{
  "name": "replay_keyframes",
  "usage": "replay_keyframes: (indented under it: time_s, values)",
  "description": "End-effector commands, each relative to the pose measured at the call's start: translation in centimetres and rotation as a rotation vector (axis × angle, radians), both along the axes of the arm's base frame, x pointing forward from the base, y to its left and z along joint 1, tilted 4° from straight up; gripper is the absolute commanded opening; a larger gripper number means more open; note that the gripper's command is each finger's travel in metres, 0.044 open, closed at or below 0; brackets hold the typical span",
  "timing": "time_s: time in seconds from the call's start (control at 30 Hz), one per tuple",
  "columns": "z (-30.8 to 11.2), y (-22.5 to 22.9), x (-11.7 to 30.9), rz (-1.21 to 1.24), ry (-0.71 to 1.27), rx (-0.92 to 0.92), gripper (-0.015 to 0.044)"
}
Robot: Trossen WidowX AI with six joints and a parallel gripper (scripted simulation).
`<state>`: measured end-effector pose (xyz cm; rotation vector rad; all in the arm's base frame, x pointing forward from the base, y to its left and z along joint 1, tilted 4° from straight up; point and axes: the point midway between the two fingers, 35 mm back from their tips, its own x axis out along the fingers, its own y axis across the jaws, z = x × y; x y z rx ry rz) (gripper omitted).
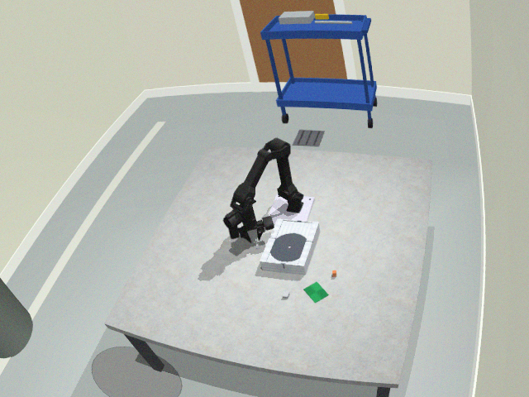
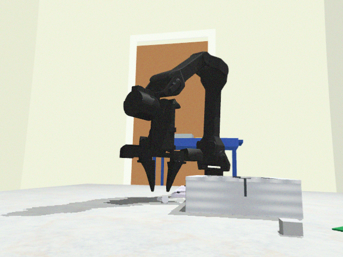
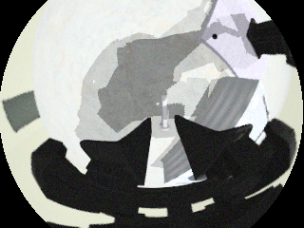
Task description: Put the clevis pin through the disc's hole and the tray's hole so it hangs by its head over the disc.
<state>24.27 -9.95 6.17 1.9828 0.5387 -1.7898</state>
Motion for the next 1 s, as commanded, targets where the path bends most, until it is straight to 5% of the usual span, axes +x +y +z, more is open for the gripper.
replay_keyframes:
  time_s: [0.0, 0.87, 0.97]
  values:
    - [-1.2, 0.2, -0.1, -0.005, 0.01, 0.011, 0.016]
    - [-2.4, 0.4, 0.0, -0.005, 0.01, 0.011, 0.016]
    - [-2.4, 0.4, 0.0, -0.005, 0.01, 0.011, 0.0081]
